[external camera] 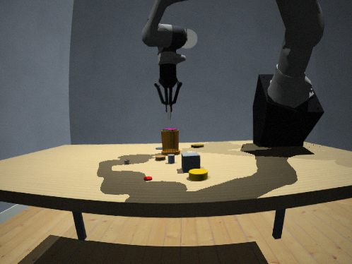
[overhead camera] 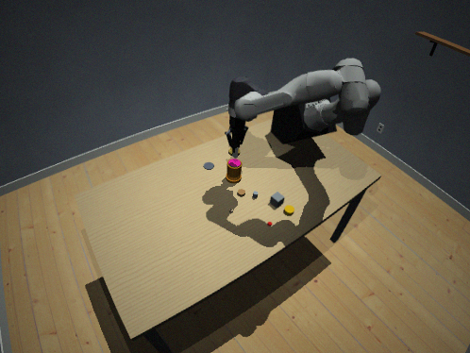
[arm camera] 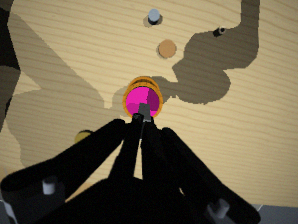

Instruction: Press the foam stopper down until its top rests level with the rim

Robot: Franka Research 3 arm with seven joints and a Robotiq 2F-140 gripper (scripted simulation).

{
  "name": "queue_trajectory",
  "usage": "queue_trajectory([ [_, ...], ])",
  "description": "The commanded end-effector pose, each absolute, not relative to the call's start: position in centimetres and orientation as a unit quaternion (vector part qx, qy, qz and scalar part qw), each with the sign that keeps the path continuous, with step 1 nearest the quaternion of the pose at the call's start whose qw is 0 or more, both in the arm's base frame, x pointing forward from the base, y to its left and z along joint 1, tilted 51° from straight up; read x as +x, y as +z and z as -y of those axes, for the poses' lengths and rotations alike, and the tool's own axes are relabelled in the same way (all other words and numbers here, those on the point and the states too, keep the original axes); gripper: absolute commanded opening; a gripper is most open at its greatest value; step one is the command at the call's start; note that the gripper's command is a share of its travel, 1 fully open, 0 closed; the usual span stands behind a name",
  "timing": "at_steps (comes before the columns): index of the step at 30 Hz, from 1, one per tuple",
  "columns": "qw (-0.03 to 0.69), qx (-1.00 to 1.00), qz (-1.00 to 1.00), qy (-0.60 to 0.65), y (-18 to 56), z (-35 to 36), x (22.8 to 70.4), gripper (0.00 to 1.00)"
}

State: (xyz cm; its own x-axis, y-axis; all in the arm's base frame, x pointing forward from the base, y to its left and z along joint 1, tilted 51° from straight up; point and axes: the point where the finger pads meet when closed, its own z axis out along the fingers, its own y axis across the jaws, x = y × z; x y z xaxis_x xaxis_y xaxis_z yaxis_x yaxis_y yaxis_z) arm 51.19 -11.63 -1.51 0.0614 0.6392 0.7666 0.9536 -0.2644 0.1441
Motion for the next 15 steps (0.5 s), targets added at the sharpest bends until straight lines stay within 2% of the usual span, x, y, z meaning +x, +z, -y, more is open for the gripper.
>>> queue_trajectory([
  [1, 0.209, -0.7, 0.569, -0.379, -1.38, 11.7, 51.17, 0.0],
  [15, 0.209, -0.7, 0.569, -0.379, -1.8, 11.16, 51.31, 0.0],
])
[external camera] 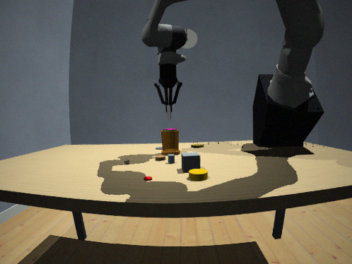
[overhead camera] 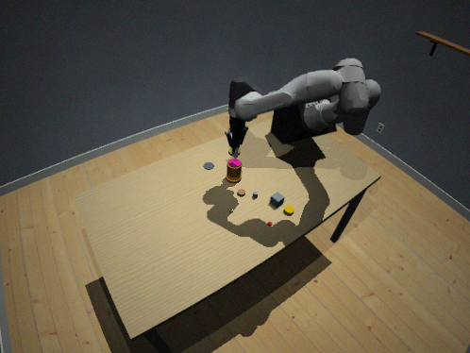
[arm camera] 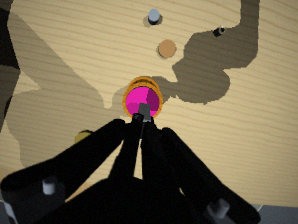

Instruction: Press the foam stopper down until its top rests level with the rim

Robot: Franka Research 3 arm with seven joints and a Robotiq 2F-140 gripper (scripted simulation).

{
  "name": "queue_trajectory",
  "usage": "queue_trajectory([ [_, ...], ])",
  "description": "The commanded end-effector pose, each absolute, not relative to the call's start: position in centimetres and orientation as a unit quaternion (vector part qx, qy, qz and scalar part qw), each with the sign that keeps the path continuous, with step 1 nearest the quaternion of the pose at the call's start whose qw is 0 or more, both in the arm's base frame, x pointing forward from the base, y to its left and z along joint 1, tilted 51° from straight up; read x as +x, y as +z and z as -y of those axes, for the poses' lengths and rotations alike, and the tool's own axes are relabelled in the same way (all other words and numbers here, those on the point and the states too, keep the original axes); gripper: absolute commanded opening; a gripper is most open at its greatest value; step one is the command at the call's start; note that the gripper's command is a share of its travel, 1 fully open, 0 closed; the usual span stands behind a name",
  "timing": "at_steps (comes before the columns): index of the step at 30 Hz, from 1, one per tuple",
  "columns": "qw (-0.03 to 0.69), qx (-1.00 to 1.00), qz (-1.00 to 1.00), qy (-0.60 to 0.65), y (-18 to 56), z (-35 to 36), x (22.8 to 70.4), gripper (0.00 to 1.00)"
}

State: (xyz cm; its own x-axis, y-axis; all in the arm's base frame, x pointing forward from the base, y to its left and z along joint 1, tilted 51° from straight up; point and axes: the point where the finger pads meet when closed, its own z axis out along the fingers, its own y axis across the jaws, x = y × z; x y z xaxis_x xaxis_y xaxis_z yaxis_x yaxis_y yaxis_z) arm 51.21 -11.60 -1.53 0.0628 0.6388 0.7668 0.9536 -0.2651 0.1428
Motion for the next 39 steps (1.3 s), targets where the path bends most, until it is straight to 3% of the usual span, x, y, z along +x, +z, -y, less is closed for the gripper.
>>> queue_trajectory([
  [1, 0.209, -0.7, 0.569, -0.379, -1.9, 11.0, 51.4, 0.0],
  [39, 0.209, -0.7, 0.569, -0.379, -3.9, 8.6, 52.2, 0.0],
])
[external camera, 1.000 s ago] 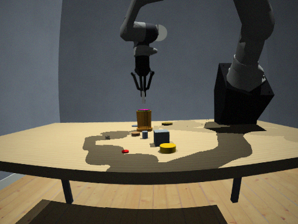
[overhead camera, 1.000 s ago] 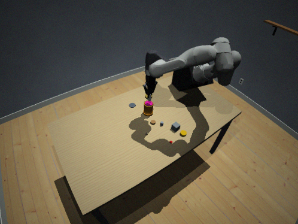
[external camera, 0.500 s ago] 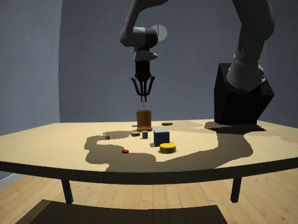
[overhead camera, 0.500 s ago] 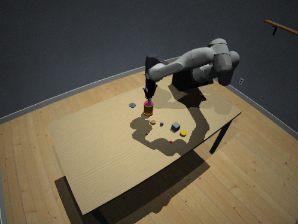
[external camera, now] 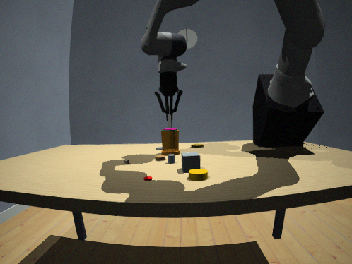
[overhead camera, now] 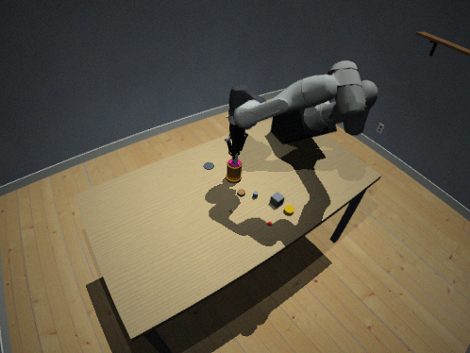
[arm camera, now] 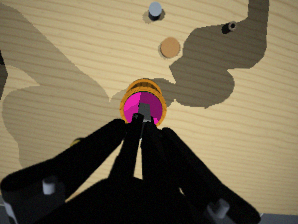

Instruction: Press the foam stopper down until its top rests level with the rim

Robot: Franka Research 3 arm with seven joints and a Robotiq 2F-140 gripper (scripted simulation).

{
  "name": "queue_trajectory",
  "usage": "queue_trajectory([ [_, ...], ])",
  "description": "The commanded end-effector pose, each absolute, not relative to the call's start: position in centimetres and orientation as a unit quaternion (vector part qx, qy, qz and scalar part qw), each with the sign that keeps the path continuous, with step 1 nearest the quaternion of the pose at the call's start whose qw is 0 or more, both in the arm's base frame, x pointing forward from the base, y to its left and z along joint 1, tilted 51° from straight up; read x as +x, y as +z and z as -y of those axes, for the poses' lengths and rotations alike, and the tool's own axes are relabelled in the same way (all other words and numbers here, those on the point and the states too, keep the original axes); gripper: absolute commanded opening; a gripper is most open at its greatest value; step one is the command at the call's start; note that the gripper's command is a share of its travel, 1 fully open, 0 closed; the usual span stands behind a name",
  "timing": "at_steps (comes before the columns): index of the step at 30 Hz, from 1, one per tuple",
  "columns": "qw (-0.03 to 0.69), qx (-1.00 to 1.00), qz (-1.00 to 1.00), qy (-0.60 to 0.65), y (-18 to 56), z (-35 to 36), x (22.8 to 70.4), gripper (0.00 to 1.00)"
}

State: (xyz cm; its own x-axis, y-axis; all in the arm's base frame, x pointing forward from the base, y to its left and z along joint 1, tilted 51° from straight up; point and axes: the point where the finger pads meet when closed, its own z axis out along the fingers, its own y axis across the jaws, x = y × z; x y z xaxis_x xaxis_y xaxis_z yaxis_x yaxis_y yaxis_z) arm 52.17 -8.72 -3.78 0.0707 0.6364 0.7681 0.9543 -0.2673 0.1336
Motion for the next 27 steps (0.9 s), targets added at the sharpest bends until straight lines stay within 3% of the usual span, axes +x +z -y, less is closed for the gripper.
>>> queue_trajectory([
  [1, 0.209, -0.7, 0.569, -0.379, -3.9, 8.6, 52.2, 0.0],
  [27, 0.209, -0.7, 0.569, -0.379, -4.4, 7.6, 52.3, 0.0],
])
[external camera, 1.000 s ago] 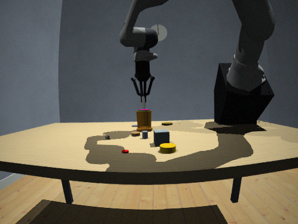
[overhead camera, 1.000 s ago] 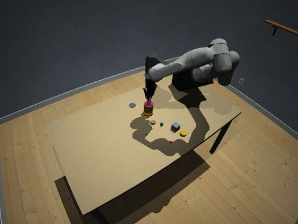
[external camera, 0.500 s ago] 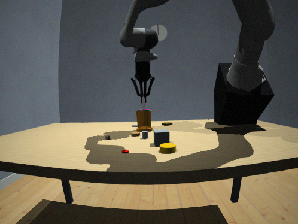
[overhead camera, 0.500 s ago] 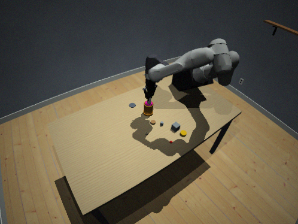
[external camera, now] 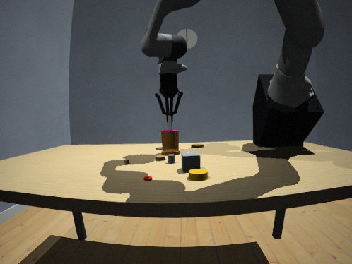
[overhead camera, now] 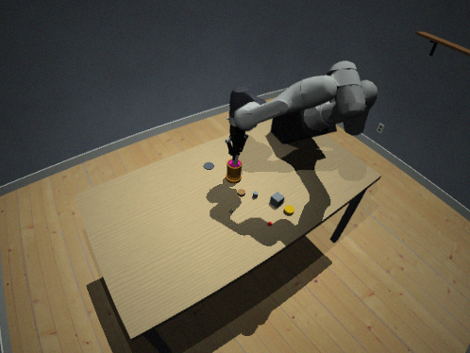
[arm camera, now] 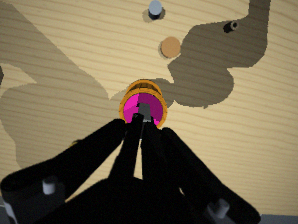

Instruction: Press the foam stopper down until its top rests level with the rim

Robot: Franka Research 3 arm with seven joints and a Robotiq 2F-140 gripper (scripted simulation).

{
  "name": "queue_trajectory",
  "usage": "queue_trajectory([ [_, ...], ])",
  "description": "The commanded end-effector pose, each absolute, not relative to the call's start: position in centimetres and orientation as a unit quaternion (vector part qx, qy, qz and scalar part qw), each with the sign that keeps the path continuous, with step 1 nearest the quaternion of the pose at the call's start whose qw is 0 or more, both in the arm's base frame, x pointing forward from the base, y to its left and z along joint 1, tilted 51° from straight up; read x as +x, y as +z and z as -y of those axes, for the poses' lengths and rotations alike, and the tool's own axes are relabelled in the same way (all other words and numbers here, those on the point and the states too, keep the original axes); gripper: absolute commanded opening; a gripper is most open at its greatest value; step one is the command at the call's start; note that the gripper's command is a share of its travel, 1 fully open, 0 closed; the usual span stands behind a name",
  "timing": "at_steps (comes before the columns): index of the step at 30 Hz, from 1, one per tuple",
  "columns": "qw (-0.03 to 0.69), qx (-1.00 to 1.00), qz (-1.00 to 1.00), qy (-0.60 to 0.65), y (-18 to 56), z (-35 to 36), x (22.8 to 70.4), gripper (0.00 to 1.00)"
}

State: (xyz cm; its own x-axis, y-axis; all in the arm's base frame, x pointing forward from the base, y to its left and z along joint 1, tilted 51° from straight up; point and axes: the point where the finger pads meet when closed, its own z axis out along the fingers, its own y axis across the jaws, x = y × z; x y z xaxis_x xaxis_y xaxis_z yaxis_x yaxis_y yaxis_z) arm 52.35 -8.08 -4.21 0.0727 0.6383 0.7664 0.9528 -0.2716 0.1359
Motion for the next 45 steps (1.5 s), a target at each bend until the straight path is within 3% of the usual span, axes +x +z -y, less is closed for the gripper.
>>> queue_trajectory([
  [1, 0.209, -0.7, 0.569, -0.379, -4.46, 7.5, 52.34, 0.0],
  [45, 0.209, -0.7, 0.569, -0.379, -4.74, 6.92, 52.4, 0.0],
])
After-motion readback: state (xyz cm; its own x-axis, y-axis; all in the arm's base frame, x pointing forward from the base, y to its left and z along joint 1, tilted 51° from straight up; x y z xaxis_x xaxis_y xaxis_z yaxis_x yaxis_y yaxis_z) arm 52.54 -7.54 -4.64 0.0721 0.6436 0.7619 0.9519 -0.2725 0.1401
